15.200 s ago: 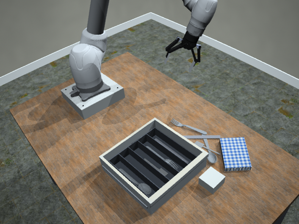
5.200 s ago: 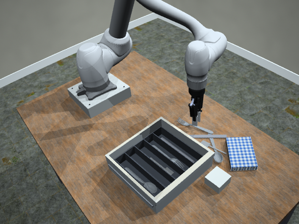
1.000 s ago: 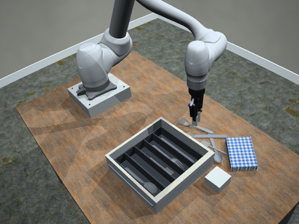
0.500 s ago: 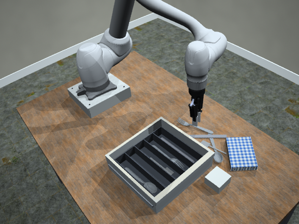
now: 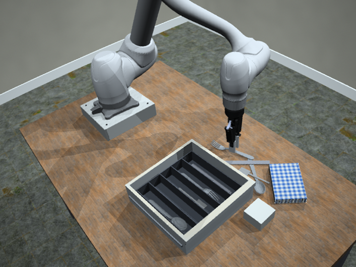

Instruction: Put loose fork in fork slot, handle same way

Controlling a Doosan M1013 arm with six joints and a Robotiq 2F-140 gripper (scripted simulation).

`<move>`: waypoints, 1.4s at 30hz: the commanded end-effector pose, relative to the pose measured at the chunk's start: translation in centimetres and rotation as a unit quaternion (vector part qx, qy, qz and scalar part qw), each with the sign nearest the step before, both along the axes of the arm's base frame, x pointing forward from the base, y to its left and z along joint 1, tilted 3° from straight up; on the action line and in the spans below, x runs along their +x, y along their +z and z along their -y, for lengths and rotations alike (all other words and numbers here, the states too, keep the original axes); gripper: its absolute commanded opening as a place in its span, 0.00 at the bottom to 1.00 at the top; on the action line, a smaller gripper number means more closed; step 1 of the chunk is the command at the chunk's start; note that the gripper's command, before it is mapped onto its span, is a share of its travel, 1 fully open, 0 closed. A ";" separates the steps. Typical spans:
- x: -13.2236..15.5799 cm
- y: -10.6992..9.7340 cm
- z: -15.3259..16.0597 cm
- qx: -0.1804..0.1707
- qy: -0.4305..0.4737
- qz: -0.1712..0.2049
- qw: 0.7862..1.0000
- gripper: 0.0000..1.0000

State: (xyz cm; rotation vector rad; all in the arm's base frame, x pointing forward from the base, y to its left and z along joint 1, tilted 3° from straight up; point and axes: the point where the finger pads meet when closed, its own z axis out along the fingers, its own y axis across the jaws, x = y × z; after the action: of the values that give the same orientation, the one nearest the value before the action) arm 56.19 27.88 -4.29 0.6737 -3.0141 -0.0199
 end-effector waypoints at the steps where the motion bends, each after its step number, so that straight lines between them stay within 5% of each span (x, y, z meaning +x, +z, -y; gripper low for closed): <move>1: -0.3 -0.9 0.3 0.000 -0.001 -0.002 1.000 0.18; 40: -0.3 -1.8 0.3 0.000 -0.001 -0.002 1.000 0.18; 41: -0.3 -1.8 0.3 0.000 -0.001 -0.002 1.000 0.03; 42: -0.3 -1.8 0.3 0.000 -0.001 -0.002 1.000 0.03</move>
State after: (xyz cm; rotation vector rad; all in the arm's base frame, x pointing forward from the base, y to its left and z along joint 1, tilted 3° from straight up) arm 56.12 27.86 -5.69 0.6729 -3.0141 -0.0202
